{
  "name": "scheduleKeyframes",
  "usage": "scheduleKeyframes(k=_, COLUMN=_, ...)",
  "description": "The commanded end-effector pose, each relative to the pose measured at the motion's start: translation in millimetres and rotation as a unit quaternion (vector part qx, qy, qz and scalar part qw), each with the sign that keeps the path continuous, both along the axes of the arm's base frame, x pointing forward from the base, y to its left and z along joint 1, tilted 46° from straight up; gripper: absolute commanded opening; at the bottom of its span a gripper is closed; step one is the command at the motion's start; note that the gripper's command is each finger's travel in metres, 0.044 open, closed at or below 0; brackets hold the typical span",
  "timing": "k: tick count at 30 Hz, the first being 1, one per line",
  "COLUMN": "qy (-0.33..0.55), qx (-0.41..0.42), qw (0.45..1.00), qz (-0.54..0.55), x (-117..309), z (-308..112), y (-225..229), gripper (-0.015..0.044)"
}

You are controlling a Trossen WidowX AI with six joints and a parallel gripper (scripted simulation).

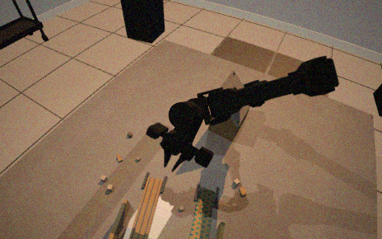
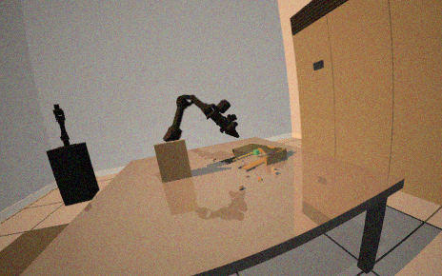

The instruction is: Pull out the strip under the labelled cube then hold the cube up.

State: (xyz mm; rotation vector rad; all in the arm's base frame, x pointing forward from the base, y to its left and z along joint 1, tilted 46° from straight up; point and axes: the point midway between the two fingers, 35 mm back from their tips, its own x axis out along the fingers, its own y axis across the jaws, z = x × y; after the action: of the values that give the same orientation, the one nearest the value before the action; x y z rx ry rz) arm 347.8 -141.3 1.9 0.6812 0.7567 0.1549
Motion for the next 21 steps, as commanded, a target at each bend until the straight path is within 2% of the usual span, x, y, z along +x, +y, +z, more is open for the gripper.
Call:
scheduleKeyframes(k=1, qy=0.041, qx=-0.010, qw=0.997, qz=0.057, x=15.3, z=-24.6, y=-2.9, gripper=0.0006)
scheduleKeyframes(k=16, qy=0.134, qx=0.004, qw=0.944, qz=0.301, x=47.3, z=-96.0, y=8.6, gripper=0.0000)
scheduleKeyframes(k=21, qy=0.138, qx=0.010, qw=0.936, qz=0.325, x=43.2, z=-107.0, y=7.1, gripper=0.0000)
